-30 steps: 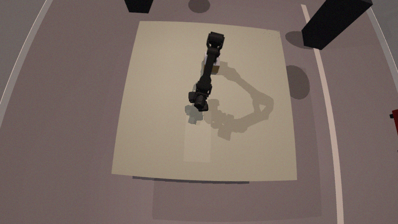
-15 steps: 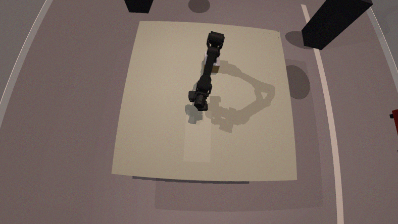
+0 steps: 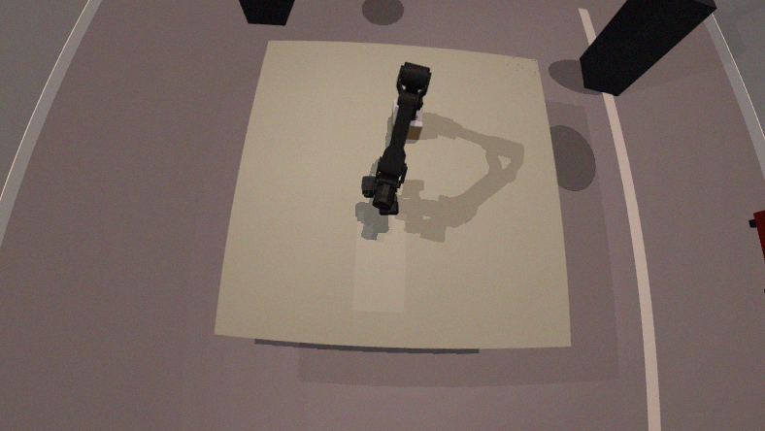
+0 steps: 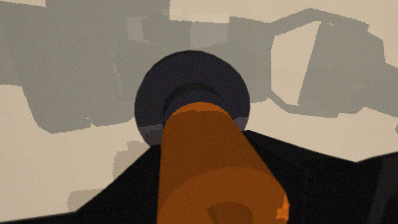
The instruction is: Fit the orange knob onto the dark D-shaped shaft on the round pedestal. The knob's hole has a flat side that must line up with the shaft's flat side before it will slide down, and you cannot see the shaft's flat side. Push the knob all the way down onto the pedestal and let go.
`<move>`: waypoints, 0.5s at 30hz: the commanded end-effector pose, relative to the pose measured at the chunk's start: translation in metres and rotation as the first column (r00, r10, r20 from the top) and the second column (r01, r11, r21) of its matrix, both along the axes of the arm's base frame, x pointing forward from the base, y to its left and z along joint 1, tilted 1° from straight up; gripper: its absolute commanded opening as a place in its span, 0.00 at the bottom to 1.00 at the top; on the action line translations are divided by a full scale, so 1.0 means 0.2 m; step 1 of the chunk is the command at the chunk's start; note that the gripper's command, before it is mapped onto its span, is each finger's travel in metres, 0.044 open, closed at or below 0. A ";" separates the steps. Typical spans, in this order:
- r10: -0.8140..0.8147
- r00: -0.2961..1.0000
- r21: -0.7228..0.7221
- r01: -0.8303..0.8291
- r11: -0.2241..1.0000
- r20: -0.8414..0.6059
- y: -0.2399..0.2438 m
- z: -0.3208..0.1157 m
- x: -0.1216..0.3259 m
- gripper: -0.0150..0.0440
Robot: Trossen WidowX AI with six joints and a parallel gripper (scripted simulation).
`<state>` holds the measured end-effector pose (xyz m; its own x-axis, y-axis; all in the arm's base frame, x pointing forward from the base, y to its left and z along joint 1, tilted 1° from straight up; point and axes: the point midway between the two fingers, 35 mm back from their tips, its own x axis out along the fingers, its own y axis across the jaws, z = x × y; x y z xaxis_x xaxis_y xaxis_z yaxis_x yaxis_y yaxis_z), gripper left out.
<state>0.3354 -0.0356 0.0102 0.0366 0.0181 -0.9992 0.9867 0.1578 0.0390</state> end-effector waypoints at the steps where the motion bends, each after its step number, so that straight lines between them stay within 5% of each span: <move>1: -0.005 1.000 0.000 0.005 1.000 0.006 0.00 -0.01 0.02 0.25; 15: -0.005 1.000 0.000 0.005 1.000 0.006 0.00 0.02 0.01 0.25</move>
